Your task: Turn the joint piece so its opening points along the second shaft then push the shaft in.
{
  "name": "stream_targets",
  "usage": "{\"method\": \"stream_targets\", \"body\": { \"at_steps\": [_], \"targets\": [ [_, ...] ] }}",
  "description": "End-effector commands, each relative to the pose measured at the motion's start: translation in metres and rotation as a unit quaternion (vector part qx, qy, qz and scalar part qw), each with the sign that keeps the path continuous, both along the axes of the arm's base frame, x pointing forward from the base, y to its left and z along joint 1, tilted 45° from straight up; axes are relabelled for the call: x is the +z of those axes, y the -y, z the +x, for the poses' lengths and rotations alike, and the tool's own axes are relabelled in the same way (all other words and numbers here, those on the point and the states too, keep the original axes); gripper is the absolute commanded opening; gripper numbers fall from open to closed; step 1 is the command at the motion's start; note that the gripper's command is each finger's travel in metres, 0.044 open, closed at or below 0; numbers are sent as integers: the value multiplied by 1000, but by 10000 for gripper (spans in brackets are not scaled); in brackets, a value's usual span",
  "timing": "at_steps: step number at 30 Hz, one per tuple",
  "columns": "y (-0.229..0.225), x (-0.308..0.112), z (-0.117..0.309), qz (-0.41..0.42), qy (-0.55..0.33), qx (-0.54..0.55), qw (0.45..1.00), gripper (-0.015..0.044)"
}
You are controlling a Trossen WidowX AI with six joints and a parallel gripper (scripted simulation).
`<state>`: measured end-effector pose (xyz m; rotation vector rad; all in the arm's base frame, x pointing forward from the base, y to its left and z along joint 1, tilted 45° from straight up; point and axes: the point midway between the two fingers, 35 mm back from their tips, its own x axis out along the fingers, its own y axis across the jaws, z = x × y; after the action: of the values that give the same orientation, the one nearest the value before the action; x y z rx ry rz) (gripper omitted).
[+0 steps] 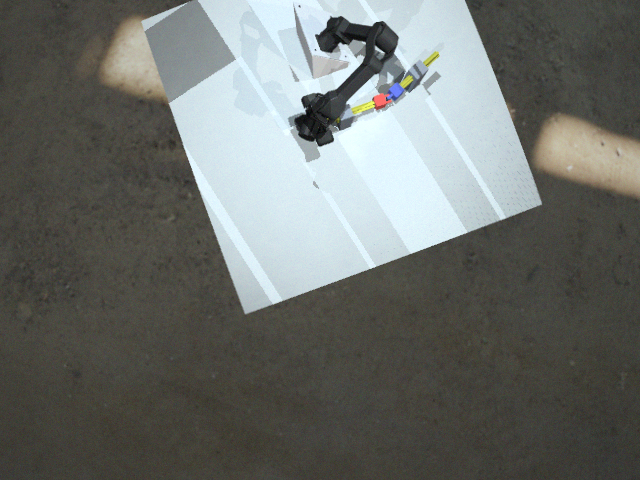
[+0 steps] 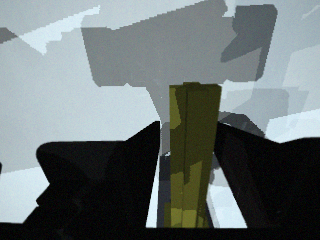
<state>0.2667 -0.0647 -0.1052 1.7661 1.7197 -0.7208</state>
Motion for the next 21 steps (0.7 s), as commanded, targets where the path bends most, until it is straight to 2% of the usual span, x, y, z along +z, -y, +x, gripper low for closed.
{"method": "stream_targets", "body": {
  "at_steps": [1, 6, 21],
  "targets": [
    [0, 0, 0, 0, 0, 1, 1000, 303],
    [0, 0, 0, 0, 0, 1, 1000, 434],
    [0, 0, 0, 0, 0, 1, 1000, 440]
  ]
}}
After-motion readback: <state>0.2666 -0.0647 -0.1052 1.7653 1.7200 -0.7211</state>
